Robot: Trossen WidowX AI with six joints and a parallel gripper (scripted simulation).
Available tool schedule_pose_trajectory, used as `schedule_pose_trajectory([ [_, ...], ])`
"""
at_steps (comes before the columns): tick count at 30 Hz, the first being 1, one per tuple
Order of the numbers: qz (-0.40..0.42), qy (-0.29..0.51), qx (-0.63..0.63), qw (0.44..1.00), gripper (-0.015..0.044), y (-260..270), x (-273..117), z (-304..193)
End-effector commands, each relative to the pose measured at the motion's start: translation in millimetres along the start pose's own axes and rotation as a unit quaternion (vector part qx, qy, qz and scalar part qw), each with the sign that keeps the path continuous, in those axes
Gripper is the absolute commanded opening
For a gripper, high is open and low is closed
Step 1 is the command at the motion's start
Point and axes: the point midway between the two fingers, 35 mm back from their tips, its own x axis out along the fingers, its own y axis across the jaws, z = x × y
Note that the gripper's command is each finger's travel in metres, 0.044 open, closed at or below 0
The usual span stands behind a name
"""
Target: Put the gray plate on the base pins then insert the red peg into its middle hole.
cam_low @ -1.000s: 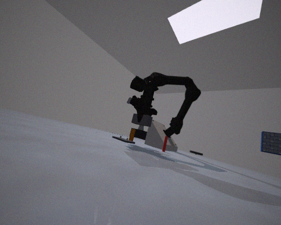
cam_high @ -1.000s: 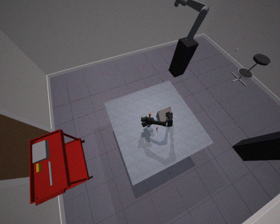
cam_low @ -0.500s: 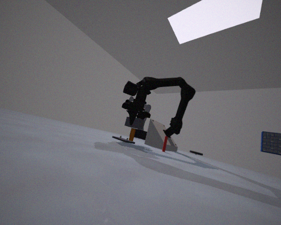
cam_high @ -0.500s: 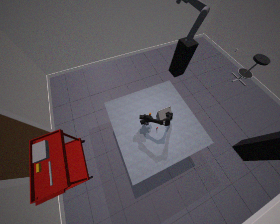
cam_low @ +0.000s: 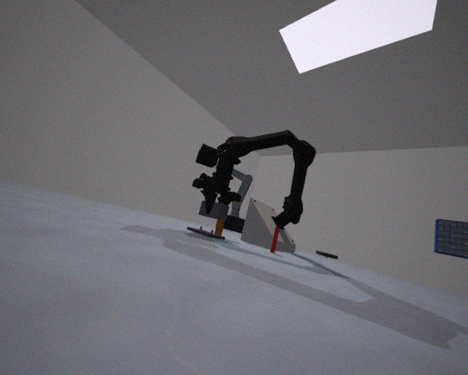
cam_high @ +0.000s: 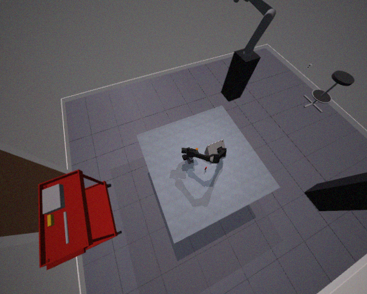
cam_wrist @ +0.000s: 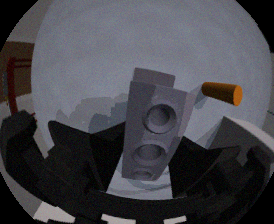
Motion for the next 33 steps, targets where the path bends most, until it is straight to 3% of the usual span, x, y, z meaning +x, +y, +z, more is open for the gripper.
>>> schedule_pose_trajectory([
  [1,0.001,-0.002,0.01,1.0,0.0,-2.2,4.2,11.5],
  [33,0.001,-0.002,0.011,1.0,0.0,-2.6,6.7,13.9],
])
